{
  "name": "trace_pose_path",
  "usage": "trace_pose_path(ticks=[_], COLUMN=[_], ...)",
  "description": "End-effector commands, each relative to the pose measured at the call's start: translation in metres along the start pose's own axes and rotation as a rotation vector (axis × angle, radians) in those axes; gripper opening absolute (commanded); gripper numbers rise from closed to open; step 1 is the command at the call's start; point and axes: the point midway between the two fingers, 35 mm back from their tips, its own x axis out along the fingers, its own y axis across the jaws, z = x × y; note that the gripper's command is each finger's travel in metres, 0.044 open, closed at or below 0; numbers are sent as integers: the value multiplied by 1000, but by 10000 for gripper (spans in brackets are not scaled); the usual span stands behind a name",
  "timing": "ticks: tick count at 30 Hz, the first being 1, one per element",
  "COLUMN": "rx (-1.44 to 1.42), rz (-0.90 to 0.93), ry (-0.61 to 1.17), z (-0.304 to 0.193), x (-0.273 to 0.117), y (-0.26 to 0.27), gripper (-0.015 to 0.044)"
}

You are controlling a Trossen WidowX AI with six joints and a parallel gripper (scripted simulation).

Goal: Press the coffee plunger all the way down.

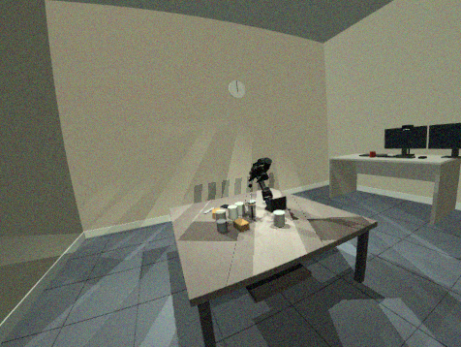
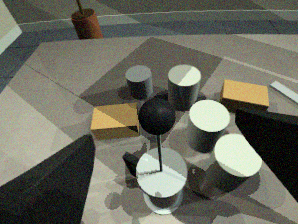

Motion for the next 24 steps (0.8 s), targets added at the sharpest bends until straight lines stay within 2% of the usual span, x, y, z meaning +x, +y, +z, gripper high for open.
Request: trace_pose_path(ticks=[1, 24], rx=[-6, -6], rz=[8, 8], ry=[3, 2], z=[-4, -3], x=[4, 40], y=[1, 1], gripper=[440, 440])
